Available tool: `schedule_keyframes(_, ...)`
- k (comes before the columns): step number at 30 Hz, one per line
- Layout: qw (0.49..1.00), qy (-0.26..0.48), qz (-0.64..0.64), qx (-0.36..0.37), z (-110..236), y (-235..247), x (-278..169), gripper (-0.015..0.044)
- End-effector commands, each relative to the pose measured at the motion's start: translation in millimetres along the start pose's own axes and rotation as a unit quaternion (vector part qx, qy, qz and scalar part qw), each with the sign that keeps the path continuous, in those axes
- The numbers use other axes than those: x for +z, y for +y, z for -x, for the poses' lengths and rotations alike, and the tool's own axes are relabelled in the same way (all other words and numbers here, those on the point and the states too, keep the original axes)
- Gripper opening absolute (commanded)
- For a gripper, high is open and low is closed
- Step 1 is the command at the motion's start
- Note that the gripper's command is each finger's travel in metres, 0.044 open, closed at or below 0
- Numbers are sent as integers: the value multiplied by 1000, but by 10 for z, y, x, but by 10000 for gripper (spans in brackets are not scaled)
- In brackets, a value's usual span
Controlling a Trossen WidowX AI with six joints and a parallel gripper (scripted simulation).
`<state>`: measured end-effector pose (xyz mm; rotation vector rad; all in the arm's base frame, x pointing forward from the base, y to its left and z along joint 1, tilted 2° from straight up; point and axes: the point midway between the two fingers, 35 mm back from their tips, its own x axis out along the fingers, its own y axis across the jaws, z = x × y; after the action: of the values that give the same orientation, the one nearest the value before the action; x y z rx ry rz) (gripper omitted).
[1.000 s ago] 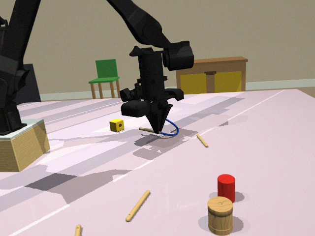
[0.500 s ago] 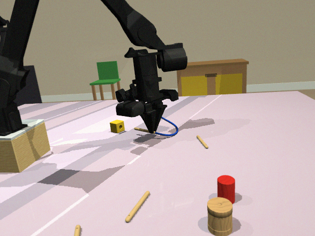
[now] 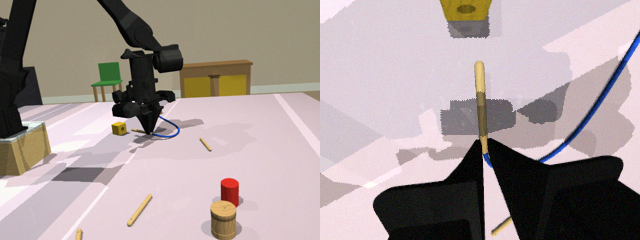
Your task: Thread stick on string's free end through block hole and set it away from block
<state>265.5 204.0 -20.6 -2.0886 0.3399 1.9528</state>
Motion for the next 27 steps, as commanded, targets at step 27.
schedule_keyframes(27,1000,2,-2,4,-23,78,318,0)
